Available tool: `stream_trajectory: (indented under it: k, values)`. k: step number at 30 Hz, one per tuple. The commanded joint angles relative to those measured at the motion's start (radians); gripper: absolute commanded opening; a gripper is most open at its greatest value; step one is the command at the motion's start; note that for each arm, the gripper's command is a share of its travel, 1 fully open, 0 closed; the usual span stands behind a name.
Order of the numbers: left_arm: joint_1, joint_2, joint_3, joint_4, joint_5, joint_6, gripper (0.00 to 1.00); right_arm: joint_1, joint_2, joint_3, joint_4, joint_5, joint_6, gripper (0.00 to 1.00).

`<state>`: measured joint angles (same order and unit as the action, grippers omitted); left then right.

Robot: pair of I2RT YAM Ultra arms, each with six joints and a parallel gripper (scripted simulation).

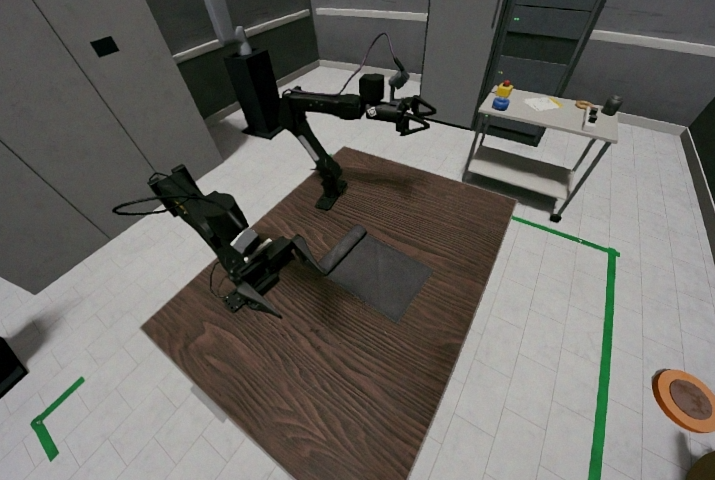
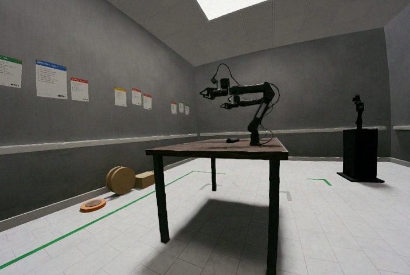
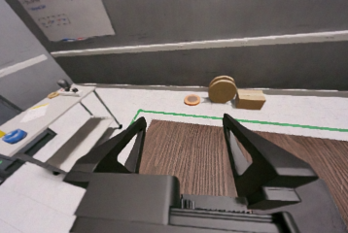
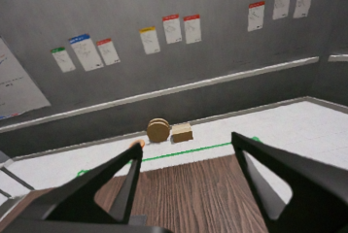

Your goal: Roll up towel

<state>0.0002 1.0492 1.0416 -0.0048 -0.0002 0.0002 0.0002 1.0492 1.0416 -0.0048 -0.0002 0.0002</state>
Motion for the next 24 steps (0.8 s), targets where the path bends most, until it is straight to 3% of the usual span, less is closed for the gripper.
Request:
stream_trajectory:
  k: [1, 18, 24]
  values:
    - [0.0, -0.009, 0.013, 0.0, 0.0, -0.001, 1.0, 0.0, -0.011, 0.021, 0.016, 0.0, -0.001, 1.0]
    - [0.0, -0.001, -0.001, 0.0, 0.002, 0.001, 1.0, 0.0, -0.001, -0.001, 0.0, -0.001, -0.001, 1.0]
    - [0.012, -0.031, -0.048, 0.005, 0.068, 0.037, 1.0, -0.002, -0.037, -0.048, -0.005, -0.051, -0.035, 0.99]
